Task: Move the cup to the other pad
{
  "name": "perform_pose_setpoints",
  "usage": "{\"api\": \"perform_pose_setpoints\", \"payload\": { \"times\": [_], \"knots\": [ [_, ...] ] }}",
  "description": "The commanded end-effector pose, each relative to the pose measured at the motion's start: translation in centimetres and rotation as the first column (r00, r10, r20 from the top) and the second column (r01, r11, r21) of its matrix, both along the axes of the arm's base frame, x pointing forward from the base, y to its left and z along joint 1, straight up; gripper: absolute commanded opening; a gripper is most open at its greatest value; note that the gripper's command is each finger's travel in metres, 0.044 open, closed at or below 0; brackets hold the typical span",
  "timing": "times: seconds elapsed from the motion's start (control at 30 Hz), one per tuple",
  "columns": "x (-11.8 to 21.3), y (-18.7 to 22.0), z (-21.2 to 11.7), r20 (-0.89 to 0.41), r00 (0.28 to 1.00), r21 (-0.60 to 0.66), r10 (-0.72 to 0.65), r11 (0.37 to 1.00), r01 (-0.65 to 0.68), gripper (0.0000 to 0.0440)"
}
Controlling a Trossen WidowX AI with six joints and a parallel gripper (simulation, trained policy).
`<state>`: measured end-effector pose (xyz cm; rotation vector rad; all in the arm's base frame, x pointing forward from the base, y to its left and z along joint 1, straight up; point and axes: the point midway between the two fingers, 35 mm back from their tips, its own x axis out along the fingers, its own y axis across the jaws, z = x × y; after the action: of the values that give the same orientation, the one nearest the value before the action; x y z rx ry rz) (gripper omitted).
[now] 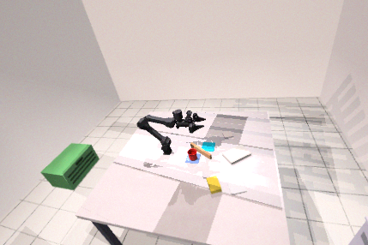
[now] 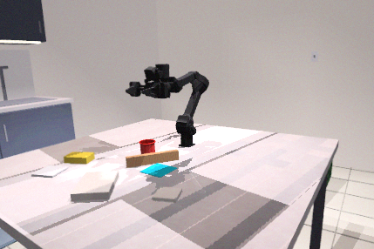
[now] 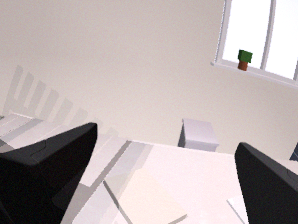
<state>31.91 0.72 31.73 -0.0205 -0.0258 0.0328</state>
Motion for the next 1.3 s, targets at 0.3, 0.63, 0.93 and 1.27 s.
{"api": "perform_pose_setpoints", "payload": {
  "times": [0.3, 0.63, 0.93, 1.27],
  "knots": [
    [-0.4, 0.7, -1.5, -0.099, 0.995, 0.061, 0.009, 0.998, -0.003, 0.0137],
    [-0.5, 2.4, -2.9, -0.237, 0.97, 0.137, 0.056, 0.99, -0.024, 0.007],
    [-0.7, 3.9, -3.9, -0.365, 0.926, 0.205, 0.095, 0.979, -0.02, 0.0065],
    [-1.1, 5.1, -5.0, -0.507, 0.853, 0.255, 0.12, 0.967, 0.016, 0.0072]
  ]
}}
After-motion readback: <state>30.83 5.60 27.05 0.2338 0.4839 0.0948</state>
